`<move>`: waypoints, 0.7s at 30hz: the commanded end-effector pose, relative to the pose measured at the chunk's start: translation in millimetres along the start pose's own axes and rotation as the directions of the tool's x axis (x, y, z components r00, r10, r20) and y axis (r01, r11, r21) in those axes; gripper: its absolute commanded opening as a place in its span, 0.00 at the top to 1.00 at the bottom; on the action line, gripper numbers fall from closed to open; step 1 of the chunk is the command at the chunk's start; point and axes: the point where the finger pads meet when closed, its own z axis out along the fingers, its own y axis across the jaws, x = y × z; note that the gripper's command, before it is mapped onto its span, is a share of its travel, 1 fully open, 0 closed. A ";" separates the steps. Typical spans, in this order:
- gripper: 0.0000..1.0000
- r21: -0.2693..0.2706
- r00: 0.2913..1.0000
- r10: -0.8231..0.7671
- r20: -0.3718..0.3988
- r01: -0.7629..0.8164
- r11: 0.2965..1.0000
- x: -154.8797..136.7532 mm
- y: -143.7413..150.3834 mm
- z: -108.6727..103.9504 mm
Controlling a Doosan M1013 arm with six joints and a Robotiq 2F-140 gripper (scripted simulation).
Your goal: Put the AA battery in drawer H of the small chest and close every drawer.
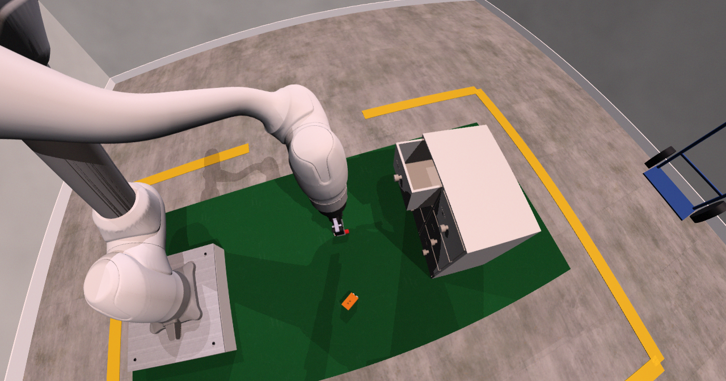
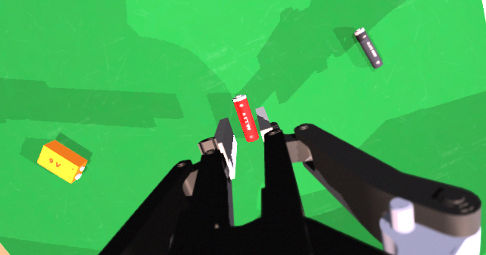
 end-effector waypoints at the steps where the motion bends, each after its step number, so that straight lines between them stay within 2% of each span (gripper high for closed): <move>1: 0.83 0.000 1.000 0.000 0.000 0.000 1.000 -0.1 0.1 8.0; 7: 0.83 0.000 1.000 0.000 0.000 0.000 1.000 -0.1 0.1 15.4; 21: 0.83 0.000 1.000 0.000 0.000 0.000 1.000 -0.1 0.1 16.5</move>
